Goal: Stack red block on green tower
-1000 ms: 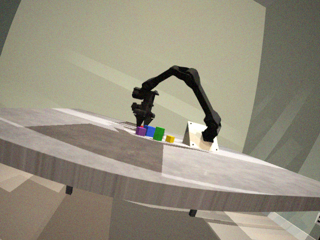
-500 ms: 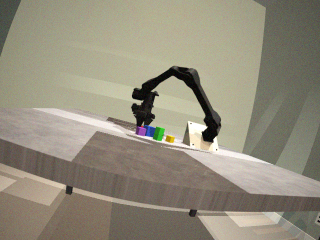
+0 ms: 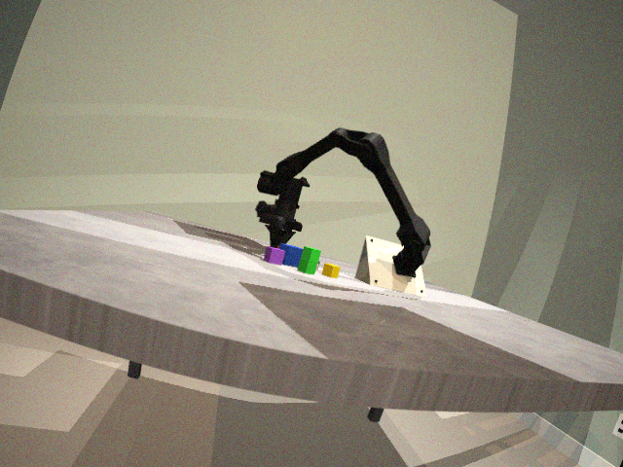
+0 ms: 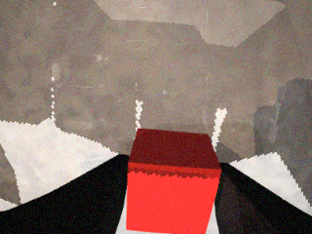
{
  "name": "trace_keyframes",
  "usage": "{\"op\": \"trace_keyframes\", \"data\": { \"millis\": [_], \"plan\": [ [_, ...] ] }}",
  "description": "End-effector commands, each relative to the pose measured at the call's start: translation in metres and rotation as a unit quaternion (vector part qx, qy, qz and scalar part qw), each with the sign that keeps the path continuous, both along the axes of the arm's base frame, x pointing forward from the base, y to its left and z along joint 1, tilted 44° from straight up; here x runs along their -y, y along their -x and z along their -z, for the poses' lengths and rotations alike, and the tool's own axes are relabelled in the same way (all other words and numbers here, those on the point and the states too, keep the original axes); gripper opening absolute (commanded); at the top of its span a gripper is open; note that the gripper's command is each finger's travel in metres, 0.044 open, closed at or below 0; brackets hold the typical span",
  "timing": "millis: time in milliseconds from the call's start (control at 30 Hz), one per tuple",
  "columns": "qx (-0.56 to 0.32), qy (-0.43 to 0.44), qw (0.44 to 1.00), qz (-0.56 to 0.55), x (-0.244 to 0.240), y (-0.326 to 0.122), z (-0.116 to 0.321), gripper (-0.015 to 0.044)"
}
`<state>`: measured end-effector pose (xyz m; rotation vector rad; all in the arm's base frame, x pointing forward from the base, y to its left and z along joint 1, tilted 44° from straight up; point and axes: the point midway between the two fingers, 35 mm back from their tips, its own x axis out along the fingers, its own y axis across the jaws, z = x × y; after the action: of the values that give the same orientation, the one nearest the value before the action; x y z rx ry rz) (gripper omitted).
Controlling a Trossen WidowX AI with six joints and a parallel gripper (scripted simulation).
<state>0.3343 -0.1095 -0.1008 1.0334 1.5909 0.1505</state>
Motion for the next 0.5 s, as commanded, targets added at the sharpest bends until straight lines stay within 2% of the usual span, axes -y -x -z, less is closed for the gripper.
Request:
{"op": "trace_keyframes", "data": {
  "millis": [0, 200, 267, 467],
  "plan": [
    [-0.001, -0.003, 1.0, 0.001, -0.001, 0.001, 0.0, 0.0085],
    [-0.001, -0.003, 1.0, 0.001, -0.001, 0.001, 0.0, 0.0045],
    [-0.001, -0.003, 1.0, 0.001, 0.001, 0.001, -0.002, 0.0],
    [-0.001, -0.003, 1.0, 0.001, 0.019, 0.002, -0.02, 0.0]
  ]
}}
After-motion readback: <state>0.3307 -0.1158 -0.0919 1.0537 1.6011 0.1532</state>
